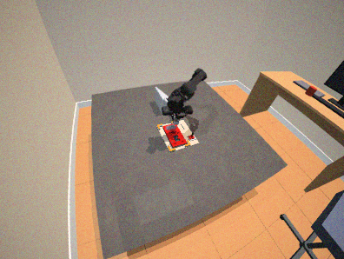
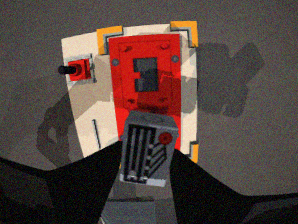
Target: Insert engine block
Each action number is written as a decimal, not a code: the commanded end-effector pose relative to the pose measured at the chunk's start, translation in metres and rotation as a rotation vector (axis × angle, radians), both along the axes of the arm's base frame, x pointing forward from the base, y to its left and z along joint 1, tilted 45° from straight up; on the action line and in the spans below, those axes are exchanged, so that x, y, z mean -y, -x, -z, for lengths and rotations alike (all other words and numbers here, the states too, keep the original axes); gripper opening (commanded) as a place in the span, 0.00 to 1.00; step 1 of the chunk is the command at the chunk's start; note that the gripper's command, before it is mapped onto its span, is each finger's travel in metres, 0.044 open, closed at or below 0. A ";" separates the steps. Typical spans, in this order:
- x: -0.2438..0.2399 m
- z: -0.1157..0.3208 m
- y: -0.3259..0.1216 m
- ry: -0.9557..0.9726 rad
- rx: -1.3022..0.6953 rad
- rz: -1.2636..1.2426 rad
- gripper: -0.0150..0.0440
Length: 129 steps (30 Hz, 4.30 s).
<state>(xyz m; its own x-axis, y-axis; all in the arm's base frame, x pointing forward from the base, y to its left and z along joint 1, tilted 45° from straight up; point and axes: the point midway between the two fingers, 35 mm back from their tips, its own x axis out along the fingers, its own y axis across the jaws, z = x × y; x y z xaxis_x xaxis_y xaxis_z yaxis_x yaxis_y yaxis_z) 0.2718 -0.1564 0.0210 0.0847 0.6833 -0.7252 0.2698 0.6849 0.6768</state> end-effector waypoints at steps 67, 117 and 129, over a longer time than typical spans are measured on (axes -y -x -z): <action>-0.054 0.058 -0.063 0.001 0.150 -0.155 0.52; -0.057 0.062 -0.063 0.000 0.140 -0.144 0.52; -0.057 0.063 -0.063 -0.001 0.137 -0.141 0.52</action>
